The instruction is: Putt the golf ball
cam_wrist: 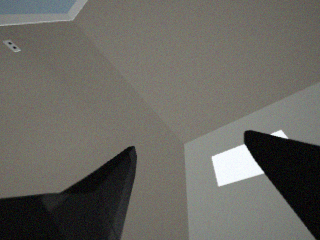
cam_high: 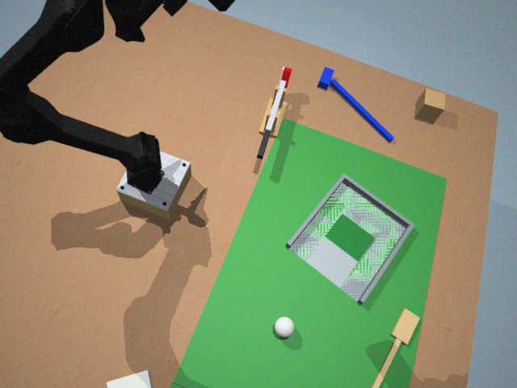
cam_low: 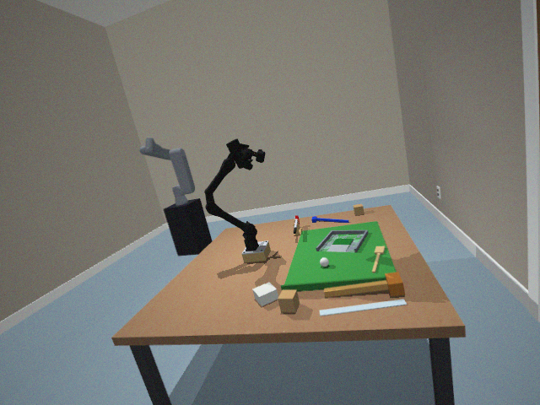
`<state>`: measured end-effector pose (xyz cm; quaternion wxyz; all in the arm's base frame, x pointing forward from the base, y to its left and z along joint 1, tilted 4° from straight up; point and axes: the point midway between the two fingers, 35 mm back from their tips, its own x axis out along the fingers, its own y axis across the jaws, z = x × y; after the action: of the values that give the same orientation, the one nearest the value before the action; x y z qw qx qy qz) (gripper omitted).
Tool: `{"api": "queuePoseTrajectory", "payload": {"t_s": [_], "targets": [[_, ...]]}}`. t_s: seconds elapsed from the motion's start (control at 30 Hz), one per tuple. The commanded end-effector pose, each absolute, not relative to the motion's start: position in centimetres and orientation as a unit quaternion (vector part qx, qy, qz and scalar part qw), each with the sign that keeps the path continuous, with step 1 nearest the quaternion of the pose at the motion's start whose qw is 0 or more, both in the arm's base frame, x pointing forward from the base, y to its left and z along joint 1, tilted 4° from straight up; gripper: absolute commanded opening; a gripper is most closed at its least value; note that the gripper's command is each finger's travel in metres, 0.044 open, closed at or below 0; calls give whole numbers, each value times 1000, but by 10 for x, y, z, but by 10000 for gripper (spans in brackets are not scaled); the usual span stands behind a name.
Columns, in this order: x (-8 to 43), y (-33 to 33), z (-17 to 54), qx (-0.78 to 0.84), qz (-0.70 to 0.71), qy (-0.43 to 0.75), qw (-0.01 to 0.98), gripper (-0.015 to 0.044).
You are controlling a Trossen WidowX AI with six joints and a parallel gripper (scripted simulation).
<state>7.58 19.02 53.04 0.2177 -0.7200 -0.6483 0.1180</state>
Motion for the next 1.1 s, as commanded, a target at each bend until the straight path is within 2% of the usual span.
{"api": "queuePoseTrajectory", "payload": {"t_s": [0.0, 0.2, 0.47, 0.67, 0.87, 1.07], "targets": [[77, 191, 530, -720, 121, -647, 219, 426], [119, 215, 491, -718, 243, -583, 292, 440], [186, 249, 394, -703, 434, -392, 404, 440], [210, 259, 337, -677, 516, -272, 449, 440], [228, 265, 240, -613, 609, -56, 499, 440], [224, 250, 143, -543, 635, 185, 517, 440]]}}
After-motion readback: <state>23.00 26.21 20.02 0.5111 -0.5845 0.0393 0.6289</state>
